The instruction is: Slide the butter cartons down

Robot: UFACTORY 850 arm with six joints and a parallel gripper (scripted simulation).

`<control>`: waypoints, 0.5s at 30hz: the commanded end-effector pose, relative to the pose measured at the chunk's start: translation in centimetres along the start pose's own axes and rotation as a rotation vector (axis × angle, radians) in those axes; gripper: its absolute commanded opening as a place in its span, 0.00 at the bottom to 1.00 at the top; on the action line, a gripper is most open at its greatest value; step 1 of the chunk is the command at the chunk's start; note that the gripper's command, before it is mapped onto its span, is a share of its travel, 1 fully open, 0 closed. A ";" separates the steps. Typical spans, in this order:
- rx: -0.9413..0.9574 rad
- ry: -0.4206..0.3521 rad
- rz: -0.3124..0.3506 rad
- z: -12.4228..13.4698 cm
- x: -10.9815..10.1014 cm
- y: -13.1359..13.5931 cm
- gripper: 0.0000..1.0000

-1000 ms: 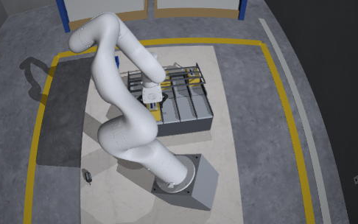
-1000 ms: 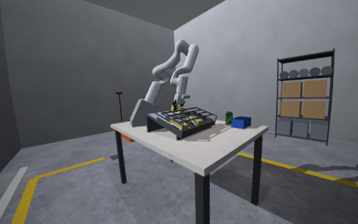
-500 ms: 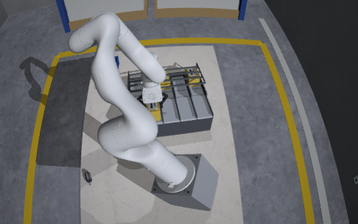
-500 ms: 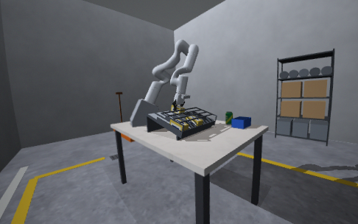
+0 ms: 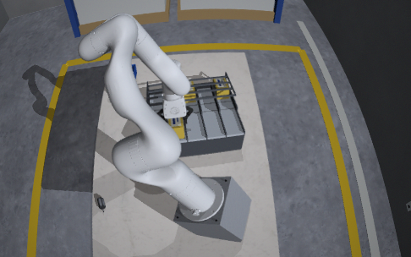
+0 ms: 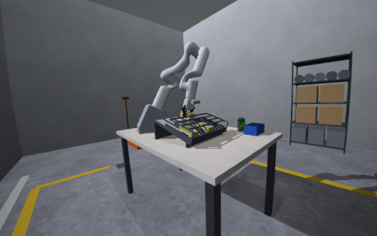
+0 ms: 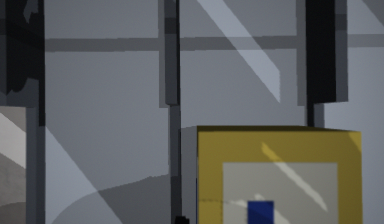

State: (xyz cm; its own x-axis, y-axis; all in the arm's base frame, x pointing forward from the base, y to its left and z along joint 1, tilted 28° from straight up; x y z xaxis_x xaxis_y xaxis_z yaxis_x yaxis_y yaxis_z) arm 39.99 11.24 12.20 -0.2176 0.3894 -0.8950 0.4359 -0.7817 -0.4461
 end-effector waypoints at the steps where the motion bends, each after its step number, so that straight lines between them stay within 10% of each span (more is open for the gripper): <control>1: 0.000 0.001 0.000 0.0 0.0 0.0 0.85; 15: 0.000 0.001 0.000 0.0 0.0 0.0 0.86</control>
State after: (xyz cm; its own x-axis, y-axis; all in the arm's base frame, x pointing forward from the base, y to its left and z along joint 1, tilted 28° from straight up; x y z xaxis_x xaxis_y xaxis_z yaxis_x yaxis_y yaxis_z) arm 39.99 11.24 12.20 -0.2176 0.3894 -0.8950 0.4359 -0.7817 -0.4461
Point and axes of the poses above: the point where the finger pads meet when closed, its own x axis out along the fingers, its own y axis across the jaws, z = x × y, the point moved 9 cm from there along -x, back along the fingers, and after that the axes turned 12 degrees about -x, right-handed, at the moved point
